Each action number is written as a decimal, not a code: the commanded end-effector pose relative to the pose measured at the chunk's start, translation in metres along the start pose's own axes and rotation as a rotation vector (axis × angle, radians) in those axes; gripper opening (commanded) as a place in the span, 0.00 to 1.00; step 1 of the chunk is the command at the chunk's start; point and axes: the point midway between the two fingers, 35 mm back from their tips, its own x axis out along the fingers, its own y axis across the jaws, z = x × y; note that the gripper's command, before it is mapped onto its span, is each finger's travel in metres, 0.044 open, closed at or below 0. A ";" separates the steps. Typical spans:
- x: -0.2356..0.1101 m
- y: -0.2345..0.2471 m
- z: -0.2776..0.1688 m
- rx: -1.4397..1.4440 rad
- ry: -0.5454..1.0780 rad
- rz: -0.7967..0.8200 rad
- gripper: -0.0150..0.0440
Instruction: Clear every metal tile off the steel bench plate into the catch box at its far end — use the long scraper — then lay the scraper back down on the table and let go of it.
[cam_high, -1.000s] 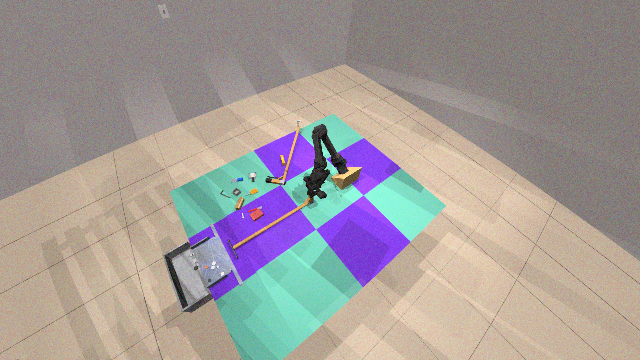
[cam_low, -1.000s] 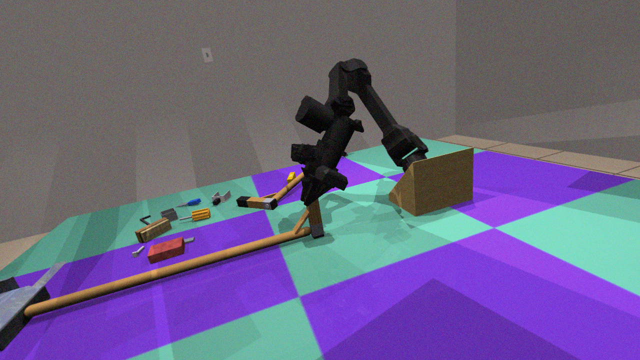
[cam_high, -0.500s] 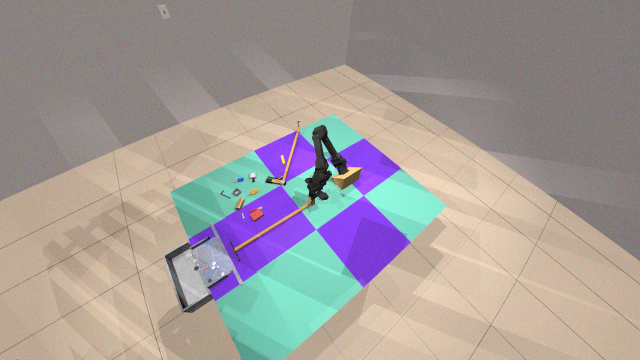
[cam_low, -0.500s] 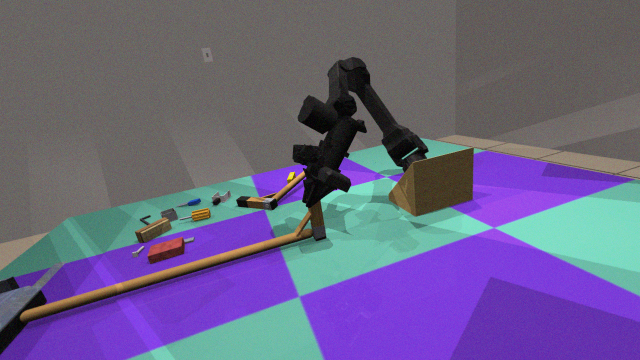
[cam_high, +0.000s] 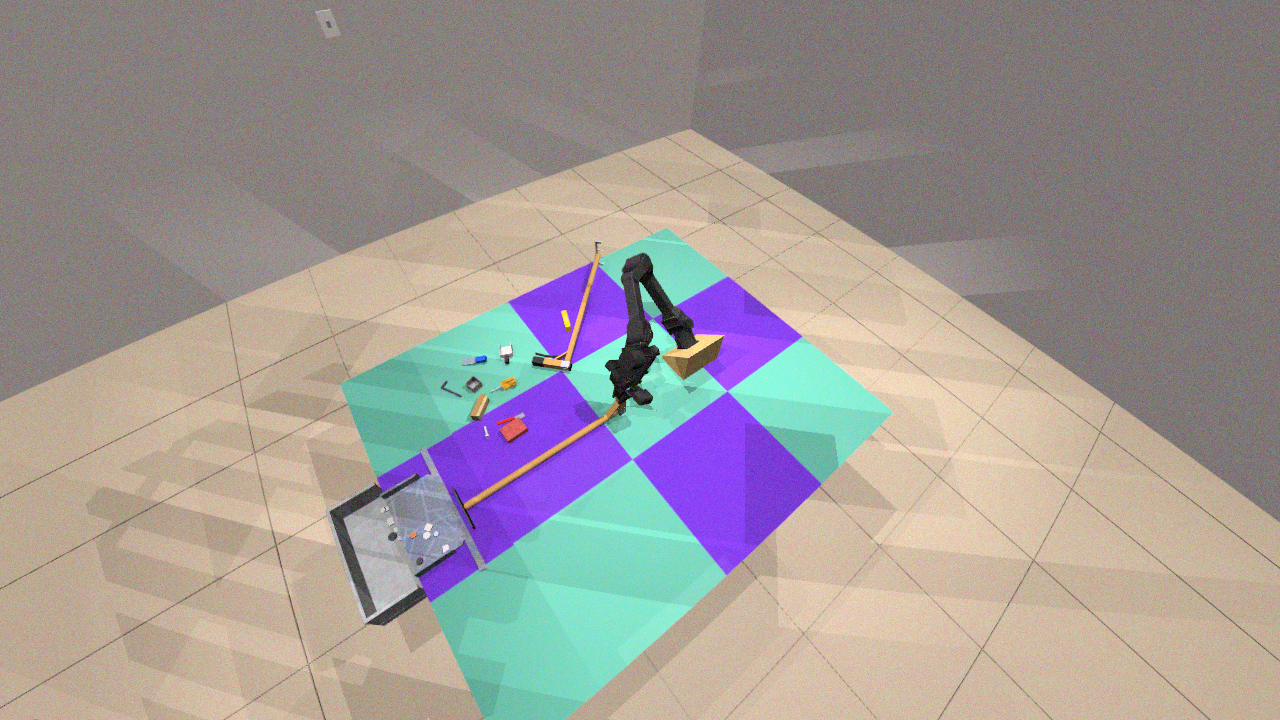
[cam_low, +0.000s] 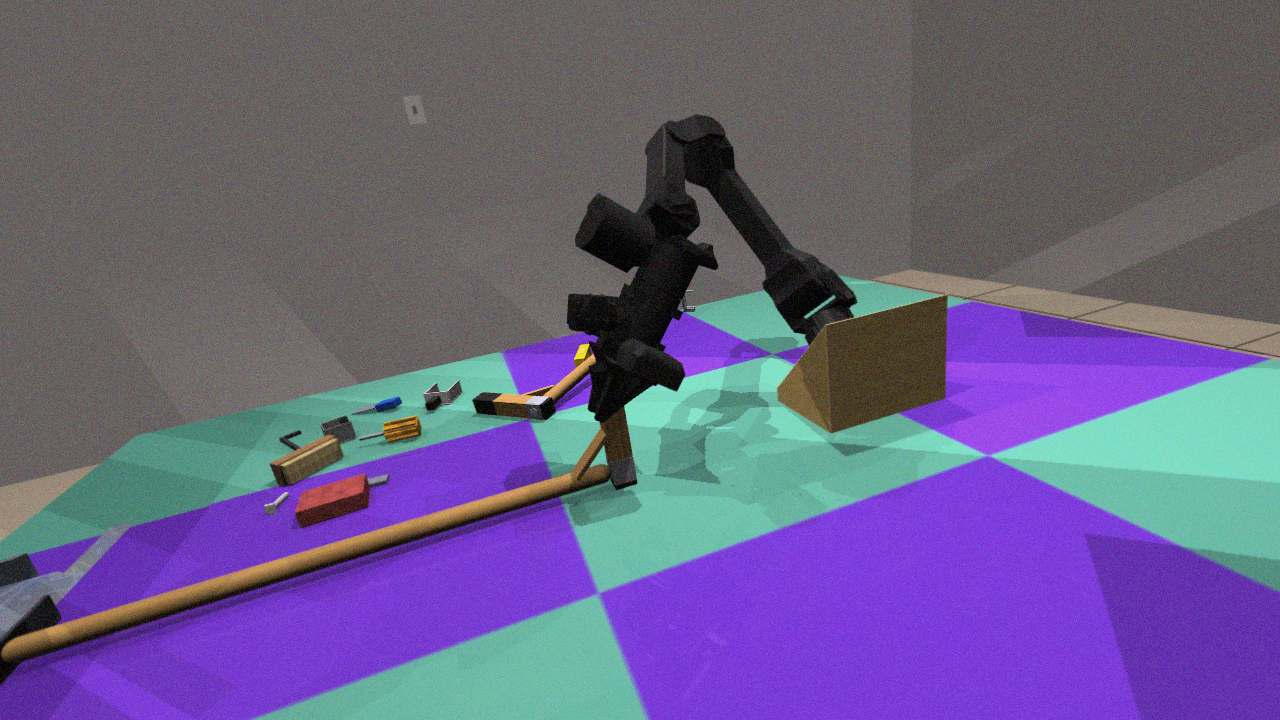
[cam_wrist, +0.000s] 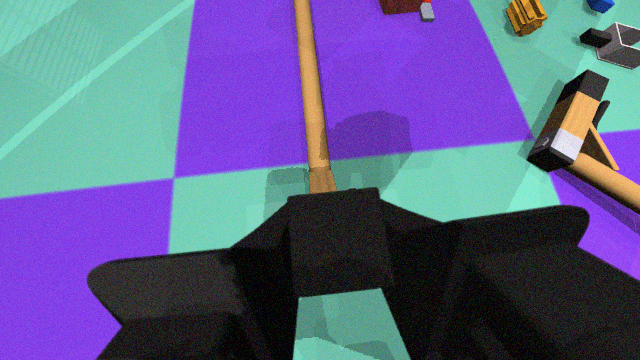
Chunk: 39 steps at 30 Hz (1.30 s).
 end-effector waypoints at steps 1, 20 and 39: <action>0.002 0.002 0.009 -0.001 -0.011 0.006 0.25; 0.020 -0.004 0.032 -0.006 -0.013 0.008 0.25; 0.037 0.002 0.056 -0.005 -0.015 0.008 0.25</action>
